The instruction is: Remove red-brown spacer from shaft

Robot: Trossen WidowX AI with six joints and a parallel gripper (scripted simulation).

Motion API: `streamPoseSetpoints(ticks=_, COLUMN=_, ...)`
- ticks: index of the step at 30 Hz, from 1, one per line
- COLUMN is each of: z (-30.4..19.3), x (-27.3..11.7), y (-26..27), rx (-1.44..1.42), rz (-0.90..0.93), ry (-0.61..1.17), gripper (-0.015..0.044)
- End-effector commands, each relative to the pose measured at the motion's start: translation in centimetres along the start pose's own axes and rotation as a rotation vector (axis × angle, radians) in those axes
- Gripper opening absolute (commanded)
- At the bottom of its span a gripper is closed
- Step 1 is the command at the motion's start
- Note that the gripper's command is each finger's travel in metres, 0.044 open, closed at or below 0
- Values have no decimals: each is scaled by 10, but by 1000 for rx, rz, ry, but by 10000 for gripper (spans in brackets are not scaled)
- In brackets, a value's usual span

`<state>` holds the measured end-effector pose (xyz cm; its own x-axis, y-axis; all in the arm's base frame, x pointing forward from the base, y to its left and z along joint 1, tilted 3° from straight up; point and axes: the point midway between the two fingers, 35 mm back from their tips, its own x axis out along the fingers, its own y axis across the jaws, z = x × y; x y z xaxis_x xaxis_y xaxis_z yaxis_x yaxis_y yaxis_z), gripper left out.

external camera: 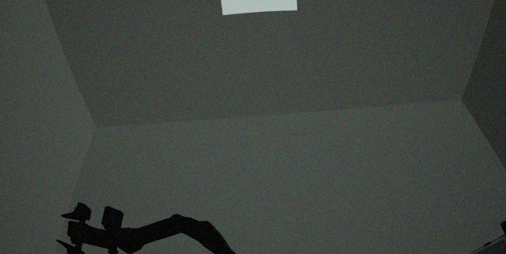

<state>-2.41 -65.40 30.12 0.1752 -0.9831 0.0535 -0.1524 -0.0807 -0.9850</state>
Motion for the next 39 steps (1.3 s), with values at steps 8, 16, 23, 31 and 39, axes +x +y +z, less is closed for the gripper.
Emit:
streamPoseSetpoints(ticks=8, z=116, x=-5, y=-4, rx=425, rz=62, ry=-193, gripper=440)
streamPoseSetpoints(ticks=16, z=255, x=-45, y=-10, rx=943, rz=265, ry=-399, gripper=440)
streamPoseSetpoints(ticks=23, z=364, x=-110, y=-12, rx=1364, rz=556, ry=-510, gripper=440)
streamPoseSetpoints(ticks=31, z=465, x=-212, y=-9, rx=1783, rz=1010, ry=-505, gripper=440)
streamPoseSetpoints(ticks=39, z=532, x=-327, y=2, rx=2075, rz=1532, ry=-302, gripper=440)
